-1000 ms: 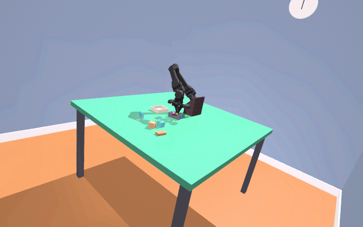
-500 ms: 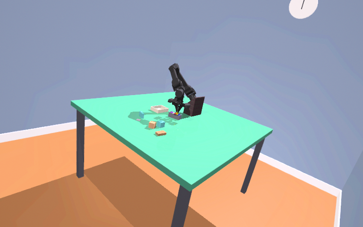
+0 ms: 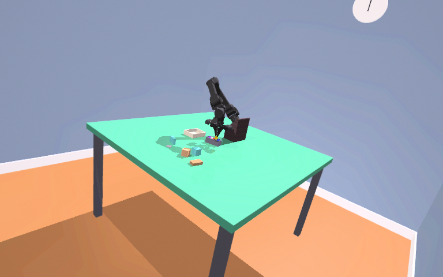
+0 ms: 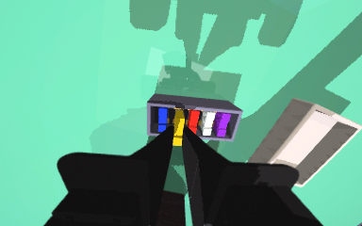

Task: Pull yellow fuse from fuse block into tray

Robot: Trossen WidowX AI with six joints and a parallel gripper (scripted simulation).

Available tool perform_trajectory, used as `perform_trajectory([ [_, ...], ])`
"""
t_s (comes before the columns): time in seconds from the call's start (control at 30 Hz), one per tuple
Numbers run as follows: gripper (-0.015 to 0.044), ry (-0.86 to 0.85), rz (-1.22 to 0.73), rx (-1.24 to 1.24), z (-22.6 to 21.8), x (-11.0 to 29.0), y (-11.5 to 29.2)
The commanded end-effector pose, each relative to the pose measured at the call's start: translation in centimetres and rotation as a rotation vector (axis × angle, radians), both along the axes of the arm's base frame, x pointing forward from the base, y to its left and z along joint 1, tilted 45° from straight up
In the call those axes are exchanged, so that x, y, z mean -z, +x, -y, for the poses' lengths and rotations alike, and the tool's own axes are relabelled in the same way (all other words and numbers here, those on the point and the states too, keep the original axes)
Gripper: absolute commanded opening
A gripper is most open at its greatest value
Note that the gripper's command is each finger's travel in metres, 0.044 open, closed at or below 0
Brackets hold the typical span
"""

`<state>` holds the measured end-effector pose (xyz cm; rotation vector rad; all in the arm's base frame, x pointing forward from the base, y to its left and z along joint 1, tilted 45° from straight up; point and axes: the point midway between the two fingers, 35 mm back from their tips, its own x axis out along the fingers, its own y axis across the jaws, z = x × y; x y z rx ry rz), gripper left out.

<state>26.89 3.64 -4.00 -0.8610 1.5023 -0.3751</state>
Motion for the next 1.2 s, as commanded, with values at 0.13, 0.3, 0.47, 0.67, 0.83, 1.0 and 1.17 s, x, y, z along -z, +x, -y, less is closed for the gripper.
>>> perform_trajectory([
  [0.13,0.0000,0.004,0.002,0.005,-0.3,-0.3,-0.1],
  [0.3,0.0000,0.003,0.002,0.004,-0.5,-0.5,-0.1],
  [0.47,0.0000,0.003,0.002,0.004,-0.7,-0.7,-0.1],
  [0.67,0.0000,0.003,0.002,0.004,-0.9,-0.9,-0.2],
  [0.83,0.0000,0.003,0.002,0.004,-1.1,-1.1,-0.2],
  [1.0,0.0000,0.003,0.001,0.004,-1.7,-1.7,-0.2],
  [1.17,0.0000,0.003,0.001,0.004,-2.3,-2.3,-0.3],
])
